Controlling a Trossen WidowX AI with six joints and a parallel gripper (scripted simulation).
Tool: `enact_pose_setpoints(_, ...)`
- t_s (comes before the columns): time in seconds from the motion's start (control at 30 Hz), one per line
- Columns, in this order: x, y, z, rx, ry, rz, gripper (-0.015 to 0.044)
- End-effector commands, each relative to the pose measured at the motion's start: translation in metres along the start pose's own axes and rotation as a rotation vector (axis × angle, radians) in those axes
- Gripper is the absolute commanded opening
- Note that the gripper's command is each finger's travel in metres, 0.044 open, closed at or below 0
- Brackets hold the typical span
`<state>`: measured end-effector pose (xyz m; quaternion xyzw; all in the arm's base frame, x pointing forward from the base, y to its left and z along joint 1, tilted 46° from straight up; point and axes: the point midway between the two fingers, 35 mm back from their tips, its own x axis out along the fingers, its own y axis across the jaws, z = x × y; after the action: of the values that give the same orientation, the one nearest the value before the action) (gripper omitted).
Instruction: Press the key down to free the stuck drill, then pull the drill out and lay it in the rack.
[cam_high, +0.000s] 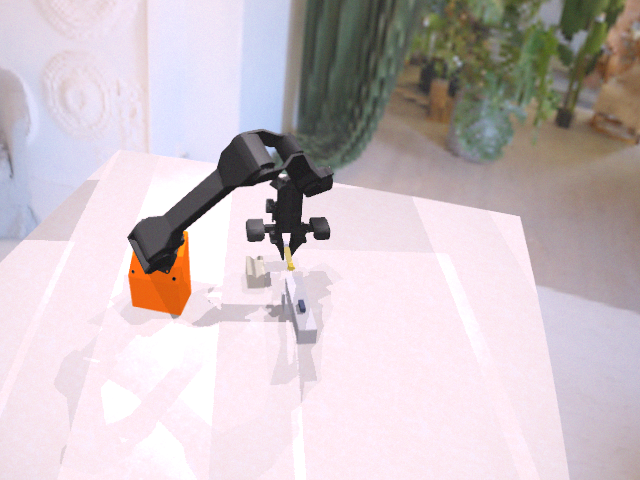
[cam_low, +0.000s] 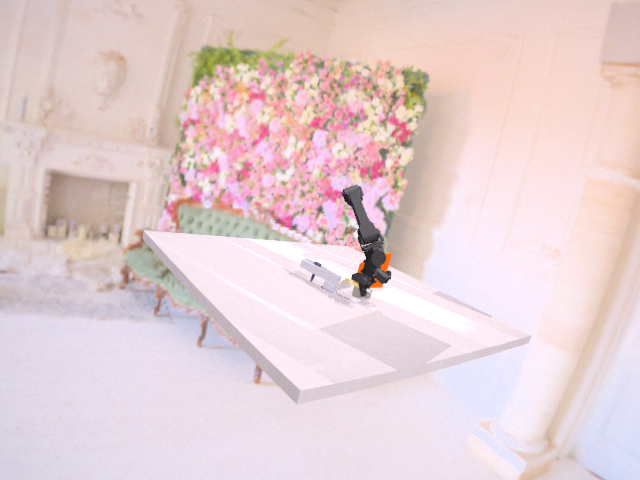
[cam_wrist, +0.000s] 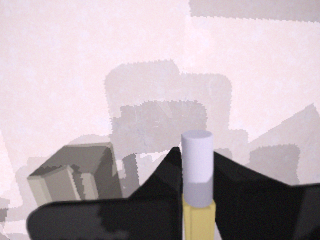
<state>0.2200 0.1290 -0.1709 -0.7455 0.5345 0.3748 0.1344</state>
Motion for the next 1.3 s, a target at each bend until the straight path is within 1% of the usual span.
enact_pose_setpoints(0.0, -0.003, 0.0, 0.0, 0.005, -0.004, 0.001, 0.0)
enact_pose_setpoints(1.07, -0.023, 0.0, -0.001, 0.005, -0.004, 0.001, 0.0)
enact_pose_setpoints(1.27, -0.024, 0.009, 0.001, 0.004, -0.005, 0.001, 0.0)
